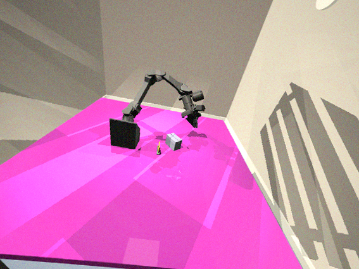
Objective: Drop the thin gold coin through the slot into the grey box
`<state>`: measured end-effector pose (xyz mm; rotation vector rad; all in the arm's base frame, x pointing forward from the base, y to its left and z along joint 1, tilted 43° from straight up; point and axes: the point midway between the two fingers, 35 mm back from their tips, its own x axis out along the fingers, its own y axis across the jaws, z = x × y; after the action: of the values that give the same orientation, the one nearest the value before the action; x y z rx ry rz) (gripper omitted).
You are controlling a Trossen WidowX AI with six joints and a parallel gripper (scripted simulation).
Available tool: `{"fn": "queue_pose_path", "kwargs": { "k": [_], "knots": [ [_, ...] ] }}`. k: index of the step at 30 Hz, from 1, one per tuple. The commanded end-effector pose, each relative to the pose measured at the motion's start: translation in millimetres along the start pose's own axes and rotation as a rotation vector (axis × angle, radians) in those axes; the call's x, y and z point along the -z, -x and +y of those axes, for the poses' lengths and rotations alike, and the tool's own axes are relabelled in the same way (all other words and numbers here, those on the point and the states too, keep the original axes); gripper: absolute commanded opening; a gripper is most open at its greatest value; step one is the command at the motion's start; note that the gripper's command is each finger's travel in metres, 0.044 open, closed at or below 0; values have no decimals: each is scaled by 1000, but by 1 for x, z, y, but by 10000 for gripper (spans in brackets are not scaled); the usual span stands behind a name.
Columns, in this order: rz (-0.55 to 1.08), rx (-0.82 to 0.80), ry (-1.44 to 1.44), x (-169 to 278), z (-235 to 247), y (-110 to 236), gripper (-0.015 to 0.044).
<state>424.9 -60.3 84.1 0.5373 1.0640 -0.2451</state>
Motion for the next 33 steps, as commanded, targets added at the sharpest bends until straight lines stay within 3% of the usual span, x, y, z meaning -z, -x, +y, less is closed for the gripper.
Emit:
{"fn": "queue_pose_path", "kwargs": {
  "k": [1, 6, 12, 20, 24, 33],
  "knots": [
    [207, 18, -180, 43, -39, -13, 161],
    [504, 31, -493, 107, -80, -12, 161],
    [848, 26, -935, 175, -103, 14, 161],
    [862, 25, -953, 177, -103, 16, 161],
    [862, 24, -953, 198, -92, -6, 161],
    [863, 23, -954, 212, -85, -15, 161]
  ]
}}
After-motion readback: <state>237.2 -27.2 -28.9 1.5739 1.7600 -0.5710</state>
